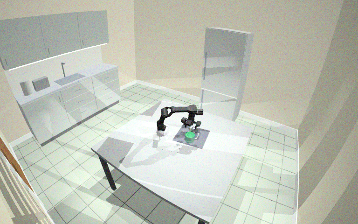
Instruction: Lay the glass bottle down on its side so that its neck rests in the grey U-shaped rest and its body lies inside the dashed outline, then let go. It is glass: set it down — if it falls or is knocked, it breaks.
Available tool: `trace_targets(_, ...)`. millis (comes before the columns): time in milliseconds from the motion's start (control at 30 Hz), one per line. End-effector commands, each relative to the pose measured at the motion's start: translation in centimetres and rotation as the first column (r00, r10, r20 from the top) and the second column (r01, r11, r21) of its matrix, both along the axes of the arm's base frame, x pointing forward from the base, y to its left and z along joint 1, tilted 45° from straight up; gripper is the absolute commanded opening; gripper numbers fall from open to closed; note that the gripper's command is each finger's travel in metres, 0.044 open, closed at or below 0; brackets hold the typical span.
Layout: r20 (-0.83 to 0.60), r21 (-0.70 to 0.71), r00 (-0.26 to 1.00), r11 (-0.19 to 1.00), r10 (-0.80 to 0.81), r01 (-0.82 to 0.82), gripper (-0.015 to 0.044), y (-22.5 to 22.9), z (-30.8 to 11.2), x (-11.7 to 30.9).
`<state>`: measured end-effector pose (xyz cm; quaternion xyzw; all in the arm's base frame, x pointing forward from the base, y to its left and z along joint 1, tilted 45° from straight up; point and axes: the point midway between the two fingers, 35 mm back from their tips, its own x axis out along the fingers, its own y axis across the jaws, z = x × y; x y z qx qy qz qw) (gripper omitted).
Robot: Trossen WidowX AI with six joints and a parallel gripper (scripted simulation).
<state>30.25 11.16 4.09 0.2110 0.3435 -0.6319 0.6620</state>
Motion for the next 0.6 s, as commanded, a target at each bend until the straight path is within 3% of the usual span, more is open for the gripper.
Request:
trace_targets(0, -0.002, 0.003, 1.0, 1.0, -0.005, 0.005, 0.044, 0.37, -0.46, -0.14)
trace_targets(400, -0.002, 0.003, 1.0, 1.0, -0.005, 0.005, 0.0125, 0.37, -0.46, -0.14)
trace_targets(567, -0.002, 0.003, 1.0, 1.0, -0.005, 0.005, 0.0111, 0.37, -0.46, -0.14)
